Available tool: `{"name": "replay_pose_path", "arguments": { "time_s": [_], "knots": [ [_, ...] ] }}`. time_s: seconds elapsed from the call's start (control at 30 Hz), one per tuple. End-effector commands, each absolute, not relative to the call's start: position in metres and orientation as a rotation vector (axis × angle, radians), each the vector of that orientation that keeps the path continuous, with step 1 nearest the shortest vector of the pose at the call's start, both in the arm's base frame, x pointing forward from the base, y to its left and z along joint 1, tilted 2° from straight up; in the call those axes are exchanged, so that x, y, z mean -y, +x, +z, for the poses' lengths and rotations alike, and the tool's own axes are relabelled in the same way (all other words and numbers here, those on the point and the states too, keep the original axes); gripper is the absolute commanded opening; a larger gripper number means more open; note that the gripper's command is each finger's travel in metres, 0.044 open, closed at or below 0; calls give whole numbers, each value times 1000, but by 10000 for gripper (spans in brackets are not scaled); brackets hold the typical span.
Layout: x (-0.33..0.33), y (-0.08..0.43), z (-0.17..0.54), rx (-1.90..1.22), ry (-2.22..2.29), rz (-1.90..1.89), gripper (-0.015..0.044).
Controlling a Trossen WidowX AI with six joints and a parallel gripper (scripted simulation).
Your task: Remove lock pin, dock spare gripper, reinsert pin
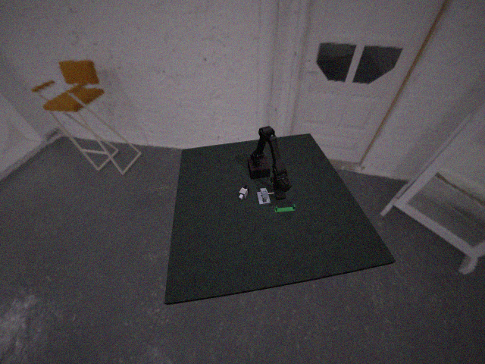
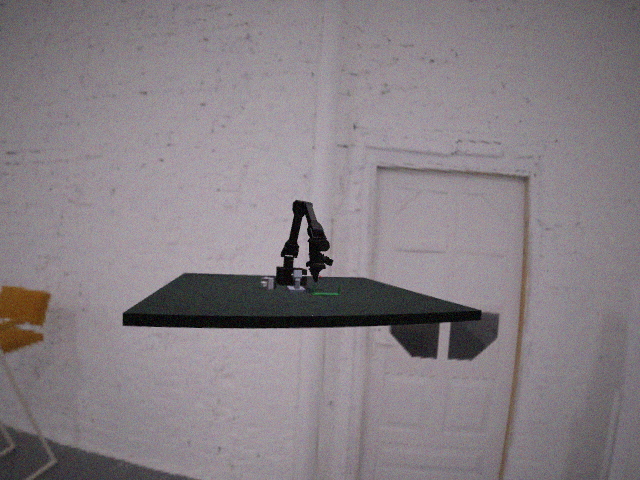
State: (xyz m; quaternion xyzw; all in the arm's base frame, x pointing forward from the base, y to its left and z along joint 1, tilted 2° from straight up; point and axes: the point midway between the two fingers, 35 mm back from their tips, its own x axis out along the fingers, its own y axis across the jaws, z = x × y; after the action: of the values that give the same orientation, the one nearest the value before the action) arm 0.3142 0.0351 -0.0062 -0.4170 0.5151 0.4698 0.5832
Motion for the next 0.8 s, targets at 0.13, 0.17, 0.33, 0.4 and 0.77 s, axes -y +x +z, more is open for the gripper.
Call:
{"name": "replay_pose_path", "arguments": {
  "time_s": [0.13,0.17,0.33,0.4,0.77],
  "knots": [
    [-41,315,-3,-1163,-946,1119,0],
    [-42,316,-3,-1162,-946,1119,0],
    [-45,317,-1,-1159,-944,1121,0],
    [-45,317,-1,-1159,-943,1121,0],
    [-52,320,2,-1162,-940,1126,0]
  ]
}}
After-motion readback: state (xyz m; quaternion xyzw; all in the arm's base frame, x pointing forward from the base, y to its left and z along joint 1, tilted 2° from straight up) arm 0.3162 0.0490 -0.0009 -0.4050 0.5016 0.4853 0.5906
